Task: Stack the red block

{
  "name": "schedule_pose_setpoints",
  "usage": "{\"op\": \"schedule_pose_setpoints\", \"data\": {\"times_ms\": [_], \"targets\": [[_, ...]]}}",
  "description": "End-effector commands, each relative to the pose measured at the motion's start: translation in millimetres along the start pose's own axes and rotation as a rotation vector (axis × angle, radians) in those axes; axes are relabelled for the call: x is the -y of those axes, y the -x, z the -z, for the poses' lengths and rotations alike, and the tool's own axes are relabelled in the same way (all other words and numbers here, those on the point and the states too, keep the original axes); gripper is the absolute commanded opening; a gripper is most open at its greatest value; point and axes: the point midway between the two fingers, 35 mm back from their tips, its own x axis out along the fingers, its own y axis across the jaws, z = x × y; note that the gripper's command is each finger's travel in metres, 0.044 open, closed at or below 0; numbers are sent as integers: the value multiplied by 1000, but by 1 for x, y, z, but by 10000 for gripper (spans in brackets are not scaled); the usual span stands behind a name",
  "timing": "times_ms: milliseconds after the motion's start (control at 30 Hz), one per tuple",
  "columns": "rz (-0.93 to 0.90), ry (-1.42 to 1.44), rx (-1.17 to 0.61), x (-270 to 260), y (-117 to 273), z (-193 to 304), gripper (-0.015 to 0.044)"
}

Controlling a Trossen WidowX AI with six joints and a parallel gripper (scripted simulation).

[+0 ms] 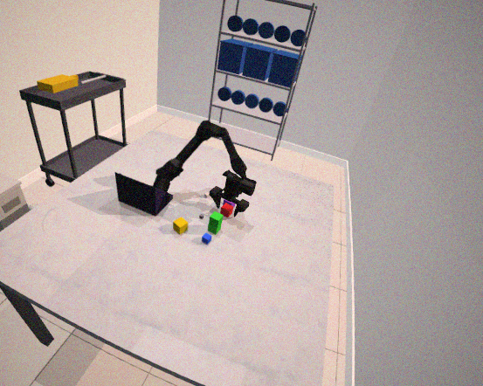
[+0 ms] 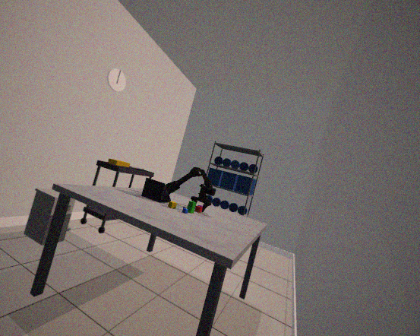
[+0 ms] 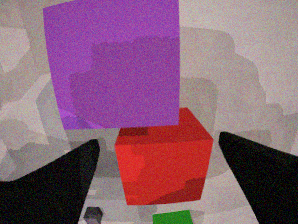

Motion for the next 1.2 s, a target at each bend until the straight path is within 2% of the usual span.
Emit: {"op": "schedule_pose_setpoints", "data": {"times_ms": [0,167,467,700,900,1167], "targets": [[-2,-4,5,-1,-1,0,440],[-2,-4,5,-1,0,0,440],[-2,-4,5,-1,0,0,204],[-2,-4,5,-1,0,0,157],[-2,-5,4,0,17,1,0],[-2,-5,2,0,56,1,0]]}}
